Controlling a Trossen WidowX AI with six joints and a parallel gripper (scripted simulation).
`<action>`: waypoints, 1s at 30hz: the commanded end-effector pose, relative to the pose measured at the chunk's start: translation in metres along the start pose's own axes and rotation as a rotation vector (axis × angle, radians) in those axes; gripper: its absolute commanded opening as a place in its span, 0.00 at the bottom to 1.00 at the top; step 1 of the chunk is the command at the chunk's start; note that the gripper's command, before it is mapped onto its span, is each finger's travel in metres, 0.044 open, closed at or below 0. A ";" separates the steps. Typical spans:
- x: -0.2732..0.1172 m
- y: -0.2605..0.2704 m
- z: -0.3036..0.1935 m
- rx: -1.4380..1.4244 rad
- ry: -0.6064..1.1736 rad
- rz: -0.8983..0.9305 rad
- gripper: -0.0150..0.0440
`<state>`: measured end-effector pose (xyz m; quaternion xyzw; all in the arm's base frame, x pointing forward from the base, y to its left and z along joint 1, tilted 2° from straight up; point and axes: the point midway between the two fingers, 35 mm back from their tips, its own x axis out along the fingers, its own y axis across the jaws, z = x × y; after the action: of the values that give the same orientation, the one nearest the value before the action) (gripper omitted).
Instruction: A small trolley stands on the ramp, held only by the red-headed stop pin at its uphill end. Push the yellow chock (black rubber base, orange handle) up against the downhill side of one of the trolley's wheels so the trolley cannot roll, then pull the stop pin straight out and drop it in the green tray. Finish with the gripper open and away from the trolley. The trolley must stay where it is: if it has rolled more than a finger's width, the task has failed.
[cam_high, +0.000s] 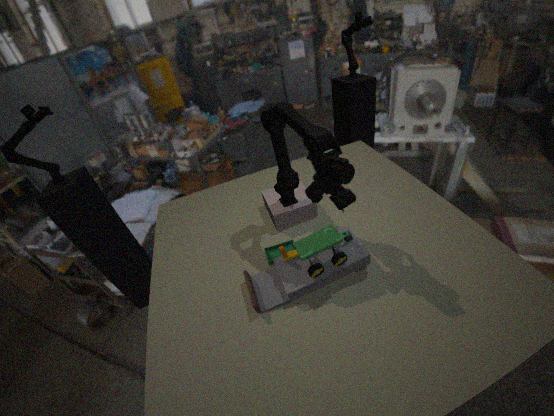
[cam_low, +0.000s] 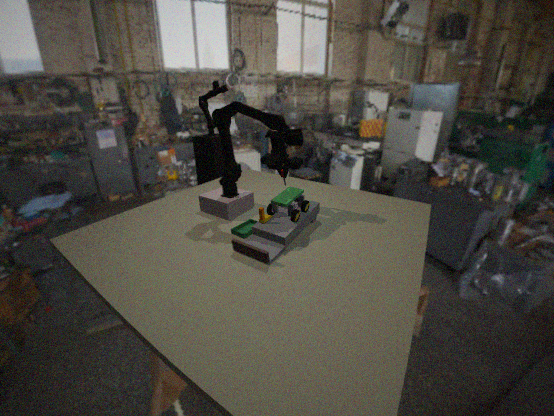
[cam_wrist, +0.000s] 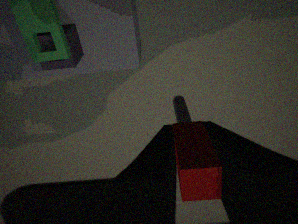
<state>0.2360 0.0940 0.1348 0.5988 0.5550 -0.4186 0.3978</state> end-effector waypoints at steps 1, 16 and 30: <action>0.000 -0.003 0.001 0.005 -0.002 0.000 0.25; -0.008 0.001 0.053 0.005 -0.007 0.000 0.25; -0.016 0.002 0.105 0.005 -0.012 0.000 0.25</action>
<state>0.2324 -0.0006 0.1172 0.5989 0.5492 -0.4238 0.4002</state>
